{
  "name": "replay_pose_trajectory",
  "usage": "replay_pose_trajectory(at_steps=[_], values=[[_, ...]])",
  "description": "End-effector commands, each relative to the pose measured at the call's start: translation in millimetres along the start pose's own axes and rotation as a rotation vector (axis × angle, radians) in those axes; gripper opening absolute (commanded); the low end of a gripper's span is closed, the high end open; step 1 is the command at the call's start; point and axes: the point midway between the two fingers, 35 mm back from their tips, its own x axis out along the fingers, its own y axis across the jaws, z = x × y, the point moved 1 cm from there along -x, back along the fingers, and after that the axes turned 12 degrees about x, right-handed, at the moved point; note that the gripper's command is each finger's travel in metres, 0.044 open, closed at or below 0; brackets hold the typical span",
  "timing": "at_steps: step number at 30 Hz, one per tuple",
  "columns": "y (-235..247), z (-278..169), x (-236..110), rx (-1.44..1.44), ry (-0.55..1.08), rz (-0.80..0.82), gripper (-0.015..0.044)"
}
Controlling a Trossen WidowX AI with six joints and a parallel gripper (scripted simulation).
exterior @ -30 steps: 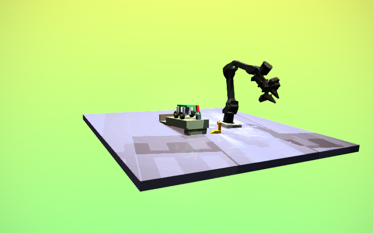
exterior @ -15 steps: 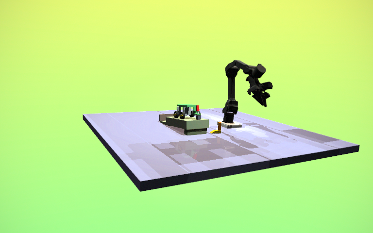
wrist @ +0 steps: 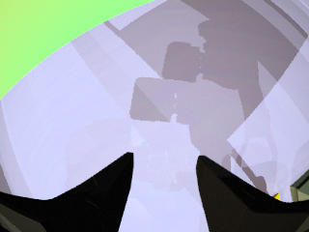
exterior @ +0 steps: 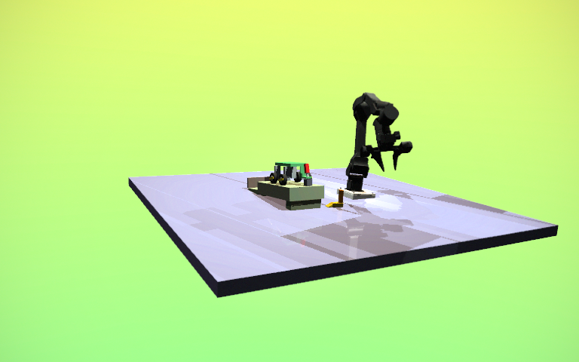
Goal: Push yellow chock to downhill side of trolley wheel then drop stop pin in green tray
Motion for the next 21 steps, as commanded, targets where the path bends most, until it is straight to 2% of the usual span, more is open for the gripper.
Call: replay_pose_trajectory(at_steps=[1,21], values=[[-20.5,0.8,0.3,0.283,0.024,-0.06,0.019],[-103.5,-14.2,-7.9,1.526,0.01,-0.351,0.019]])
